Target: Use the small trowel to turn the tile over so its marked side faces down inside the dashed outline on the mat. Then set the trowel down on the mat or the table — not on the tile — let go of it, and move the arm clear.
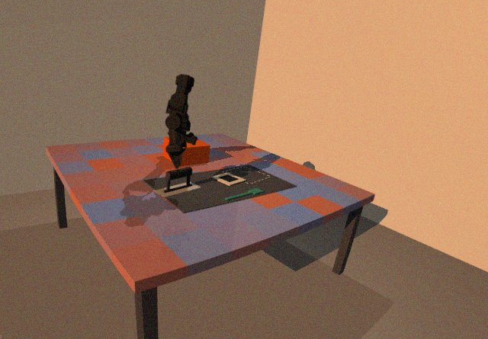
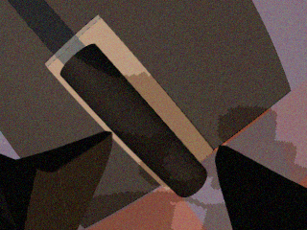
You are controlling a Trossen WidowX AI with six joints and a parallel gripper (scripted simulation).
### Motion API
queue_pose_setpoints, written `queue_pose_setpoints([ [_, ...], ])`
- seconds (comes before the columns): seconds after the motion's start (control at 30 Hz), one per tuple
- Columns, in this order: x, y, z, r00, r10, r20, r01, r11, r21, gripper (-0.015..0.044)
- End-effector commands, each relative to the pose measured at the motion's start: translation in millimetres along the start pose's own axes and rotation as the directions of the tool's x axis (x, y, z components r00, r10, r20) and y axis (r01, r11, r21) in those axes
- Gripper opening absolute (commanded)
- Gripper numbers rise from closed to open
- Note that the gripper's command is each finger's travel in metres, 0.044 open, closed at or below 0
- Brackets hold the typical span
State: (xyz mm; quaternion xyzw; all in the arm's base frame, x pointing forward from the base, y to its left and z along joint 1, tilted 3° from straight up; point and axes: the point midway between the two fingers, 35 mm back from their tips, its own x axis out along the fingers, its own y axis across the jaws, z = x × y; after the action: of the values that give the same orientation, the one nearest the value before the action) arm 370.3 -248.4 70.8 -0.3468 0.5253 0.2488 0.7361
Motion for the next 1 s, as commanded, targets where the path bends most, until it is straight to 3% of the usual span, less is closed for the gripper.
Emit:
queue_pose_setpoints([
  [0.0,1,0,-1,0.999,-0.026,0.03,0.022,0.992,0.123,0.03],
  [0.57,7,2,-7,0.981,-0.138,0.137,0.02,0.771,0.637,0.03],
  [0.97,11,7,-22,0.966,-0.199,0.165,-0.034,0.532,0.846,0.03],
])
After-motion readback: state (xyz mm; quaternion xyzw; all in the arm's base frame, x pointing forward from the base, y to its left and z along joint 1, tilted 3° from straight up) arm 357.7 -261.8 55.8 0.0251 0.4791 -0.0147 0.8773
